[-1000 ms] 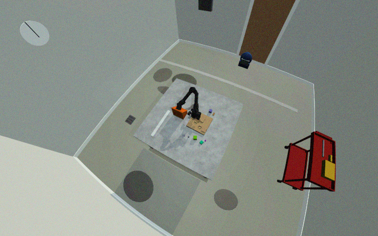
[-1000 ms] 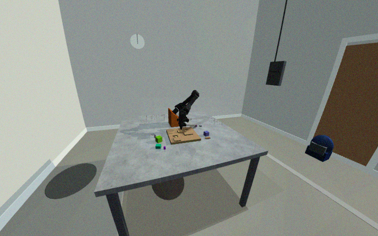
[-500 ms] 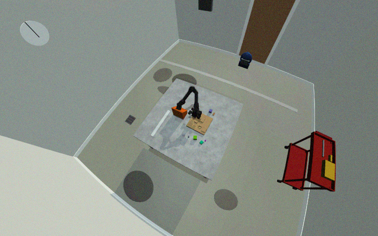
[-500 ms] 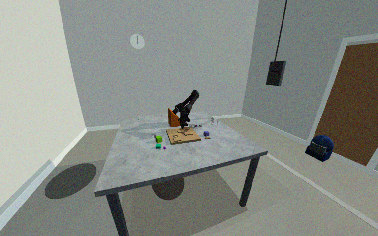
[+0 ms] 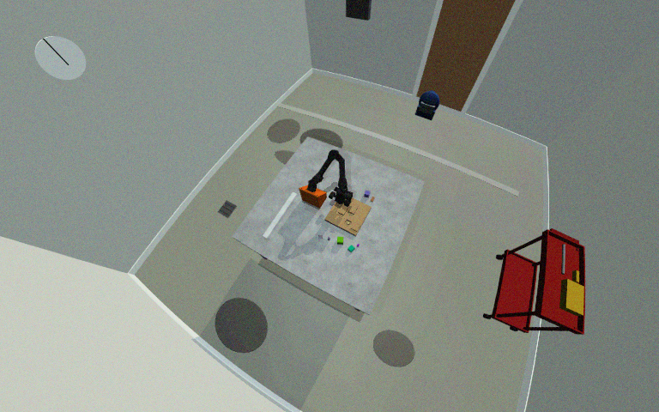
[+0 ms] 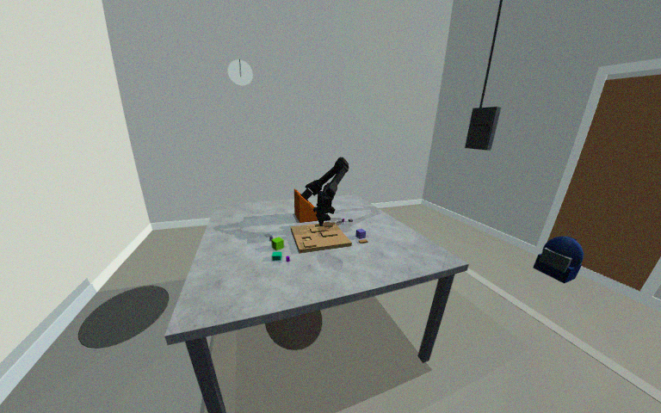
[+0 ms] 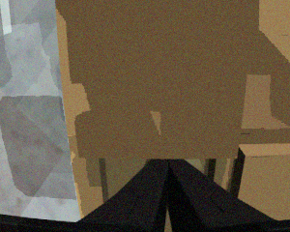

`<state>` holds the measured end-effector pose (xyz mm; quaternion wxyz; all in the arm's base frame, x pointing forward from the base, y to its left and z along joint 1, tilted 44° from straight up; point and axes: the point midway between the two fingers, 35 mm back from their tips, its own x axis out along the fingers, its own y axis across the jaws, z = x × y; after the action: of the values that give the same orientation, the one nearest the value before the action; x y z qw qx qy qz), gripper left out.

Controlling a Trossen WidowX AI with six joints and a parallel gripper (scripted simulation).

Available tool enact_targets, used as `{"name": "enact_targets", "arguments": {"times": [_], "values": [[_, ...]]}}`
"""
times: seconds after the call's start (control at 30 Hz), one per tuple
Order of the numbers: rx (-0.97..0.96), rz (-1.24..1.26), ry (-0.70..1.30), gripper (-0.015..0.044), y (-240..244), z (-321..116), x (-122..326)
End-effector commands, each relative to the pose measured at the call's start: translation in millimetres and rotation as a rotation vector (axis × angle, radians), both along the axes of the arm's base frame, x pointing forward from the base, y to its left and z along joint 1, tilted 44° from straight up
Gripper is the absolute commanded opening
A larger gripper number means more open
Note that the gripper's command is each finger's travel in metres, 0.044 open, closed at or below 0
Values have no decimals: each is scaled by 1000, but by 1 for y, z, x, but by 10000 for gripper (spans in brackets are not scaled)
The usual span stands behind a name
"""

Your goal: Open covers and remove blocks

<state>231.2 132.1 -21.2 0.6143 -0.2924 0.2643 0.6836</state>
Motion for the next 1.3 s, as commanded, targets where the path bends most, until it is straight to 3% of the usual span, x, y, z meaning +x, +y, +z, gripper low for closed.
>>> {"name": "enact_targets", "arguments": {"times": [0.0, 1.27], "values": [[9, -1, 2, 0, 4, 4, -1], [12, 0, 3, 0, 3, 32, -1]]}}
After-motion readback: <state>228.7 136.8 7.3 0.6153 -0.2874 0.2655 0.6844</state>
